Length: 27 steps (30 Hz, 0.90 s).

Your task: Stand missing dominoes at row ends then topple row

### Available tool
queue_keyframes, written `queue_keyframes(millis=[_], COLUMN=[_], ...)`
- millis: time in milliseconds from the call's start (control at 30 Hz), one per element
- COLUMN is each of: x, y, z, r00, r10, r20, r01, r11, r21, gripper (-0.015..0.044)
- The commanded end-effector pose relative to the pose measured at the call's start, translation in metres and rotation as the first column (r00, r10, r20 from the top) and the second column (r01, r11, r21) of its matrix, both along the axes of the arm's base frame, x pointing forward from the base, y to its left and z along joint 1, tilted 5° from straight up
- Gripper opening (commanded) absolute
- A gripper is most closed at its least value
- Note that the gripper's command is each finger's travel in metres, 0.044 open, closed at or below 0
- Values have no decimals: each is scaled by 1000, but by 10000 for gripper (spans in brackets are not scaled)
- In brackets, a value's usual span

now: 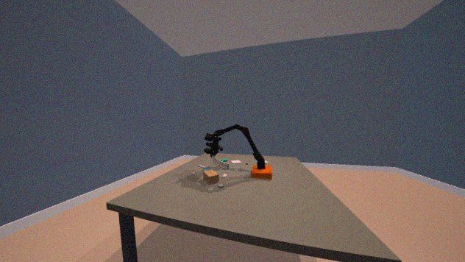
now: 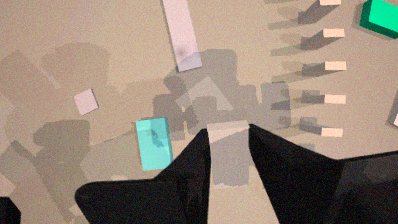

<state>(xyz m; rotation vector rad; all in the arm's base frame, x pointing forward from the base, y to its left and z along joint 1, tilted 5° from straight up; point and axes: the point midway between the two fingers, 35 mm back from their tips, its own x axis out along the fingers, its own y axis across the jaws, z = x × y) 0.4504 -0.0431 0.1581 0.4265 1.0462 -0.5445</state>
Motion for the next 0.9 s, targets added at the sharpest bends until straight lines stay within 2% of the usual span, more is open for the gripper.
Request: queue_keyframes(millis=[0,867], x=[7,29], y=[1,16], z=[-6,-16], r00=[999,930], r10=[20,111], r20=[43,350], r01=[-18,32], r11=[998,925], r21=[-60,-378], gripper=[107,107])
